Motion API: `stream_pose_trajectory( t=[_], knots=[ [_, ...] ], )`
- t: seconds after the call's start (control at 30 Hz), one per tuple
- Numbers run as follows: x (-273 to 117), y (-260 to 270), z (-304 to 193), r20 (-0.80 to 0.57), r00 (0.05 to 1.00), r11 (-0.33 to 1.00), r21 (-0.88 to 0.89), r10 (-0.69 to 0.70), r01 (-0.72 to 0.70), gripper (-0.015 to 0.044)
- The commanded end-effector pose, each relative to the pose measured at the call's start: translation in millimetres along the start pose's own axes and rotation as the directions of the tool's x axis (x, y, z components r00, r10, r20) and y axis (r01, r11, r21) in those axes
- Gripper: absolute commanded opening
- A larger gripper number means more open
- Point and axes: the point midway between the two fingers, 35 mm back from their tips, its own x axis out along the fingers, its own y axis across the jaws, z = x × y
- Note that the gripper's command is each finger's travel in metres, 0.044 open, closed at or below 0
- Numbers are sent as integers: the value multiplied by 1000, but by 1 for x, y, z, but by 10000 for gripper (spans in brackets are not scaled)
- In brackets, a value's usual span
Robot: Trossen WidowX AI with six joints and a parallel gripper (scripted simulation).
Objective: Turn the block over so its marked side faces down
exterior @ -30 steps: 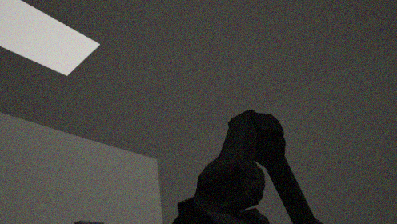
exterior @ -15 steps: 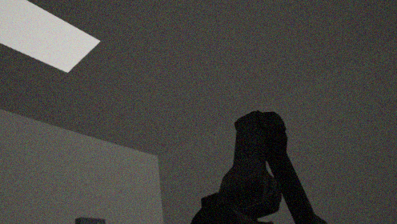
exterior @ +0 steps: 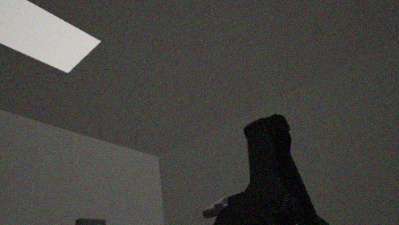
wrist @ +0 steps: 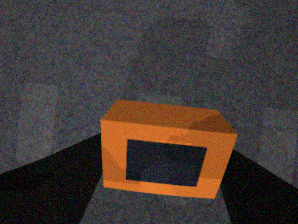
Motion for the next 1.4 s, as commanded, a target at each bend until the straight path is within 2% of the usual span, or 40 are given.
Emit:
stream_pose_trajectory(
  t=[0.0, 0.23, 0.67, 1.37],
  knots=[
    [-4, -1, -2, 66, 998, 1000, -4, -4, 4, 0],
    [-6, -1, -3, 107, 994, 1000, -3, -4, 4, 0],
    [22, 1, -2, 270, 963, 1000, -4, 0, 1, 0],
    [28, -1, -13, 528, 849, 1000, -1, -3, 5, 0]
  ],
)
